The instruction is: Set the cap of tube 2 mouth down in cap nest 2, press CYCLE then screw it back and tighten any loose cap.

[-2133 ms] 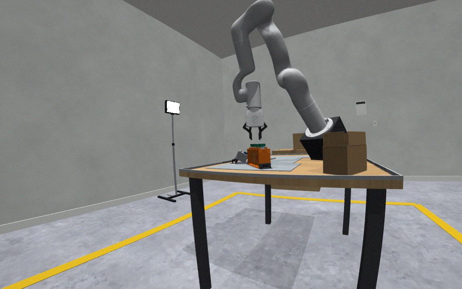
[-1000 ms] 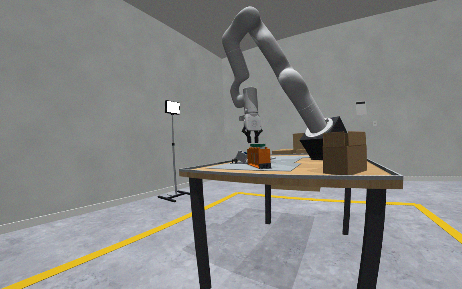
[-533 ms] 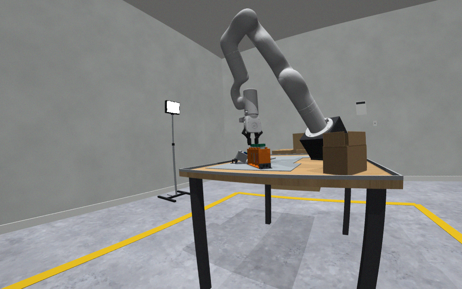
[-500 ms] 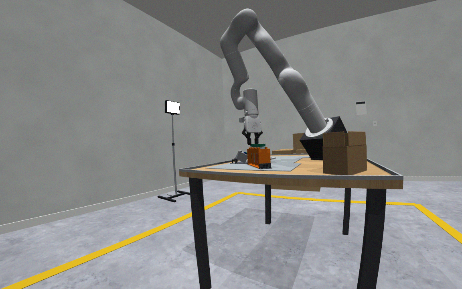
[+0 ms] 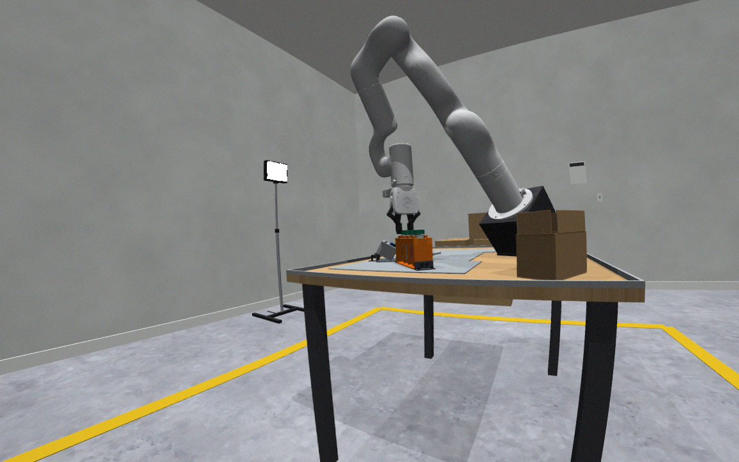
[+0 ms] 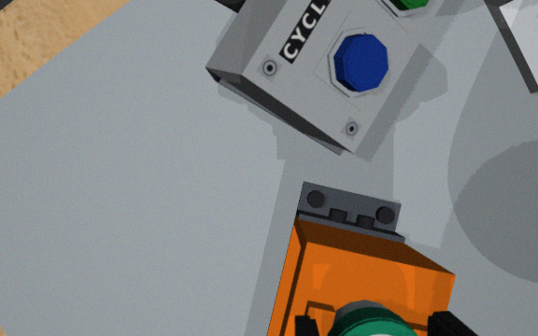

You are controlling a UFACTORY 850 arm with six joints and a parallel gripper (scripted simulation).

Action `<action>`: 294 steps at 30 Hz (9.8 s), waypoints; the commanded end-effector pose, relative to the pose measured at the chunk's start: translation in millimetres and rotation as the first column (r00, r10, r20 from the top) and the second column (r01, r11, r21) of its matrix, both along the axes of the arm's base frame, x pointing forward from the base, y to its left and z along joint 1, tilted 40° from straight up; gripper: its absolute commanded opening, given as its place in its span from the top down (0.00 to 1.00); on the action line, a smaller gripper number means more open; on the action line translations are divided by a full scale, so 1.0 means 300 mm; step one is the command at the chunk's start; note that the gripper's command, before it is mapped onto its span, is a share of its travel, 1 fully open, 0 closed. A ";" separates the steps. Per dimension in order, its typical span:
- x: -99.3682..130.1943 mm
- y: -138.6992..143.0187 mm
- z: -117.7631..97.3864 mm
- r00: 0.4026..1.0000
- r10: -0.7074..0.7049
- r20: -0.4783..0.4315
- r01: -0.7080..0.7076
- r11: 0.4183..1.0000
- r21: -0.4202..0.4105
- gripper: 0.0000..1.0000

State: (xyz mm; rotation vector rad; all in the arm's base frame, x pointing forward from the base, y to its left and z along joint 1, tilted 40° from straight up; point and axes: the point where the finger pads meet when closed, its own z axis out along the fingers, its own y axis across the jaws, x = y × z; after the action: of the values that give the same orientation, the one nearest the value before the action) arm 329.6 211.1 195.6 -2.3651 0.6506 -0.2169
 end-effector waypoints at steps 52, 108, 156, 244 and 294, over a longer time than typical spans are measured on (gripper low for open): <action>0.002 0.003 -0.003 0.895 -0.338 -0.291 0.380 0.920 0.099 0.54; 0.001 0.001 0.000 0.974 0.187 0.128 -0.177 0.980 -0.088 1.00; 0.002 0.003 -0.003 0.564 -0.569 -0.598 0.742 0.668 0.064 0.54; 0.002 0.003 -0.004 0.626 -0.546 -0.556 0.694 0.715 0.079 1.00; 0.060 -0.170 0.092 0.848 -0.396 -0.353 0.456 0.884 0.104 1.00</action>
State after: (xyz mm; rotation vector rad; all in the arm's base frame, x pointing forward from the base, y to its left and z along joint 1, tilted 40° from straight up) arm 329.1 174.2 226.6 -1.9182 1.5474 0.1398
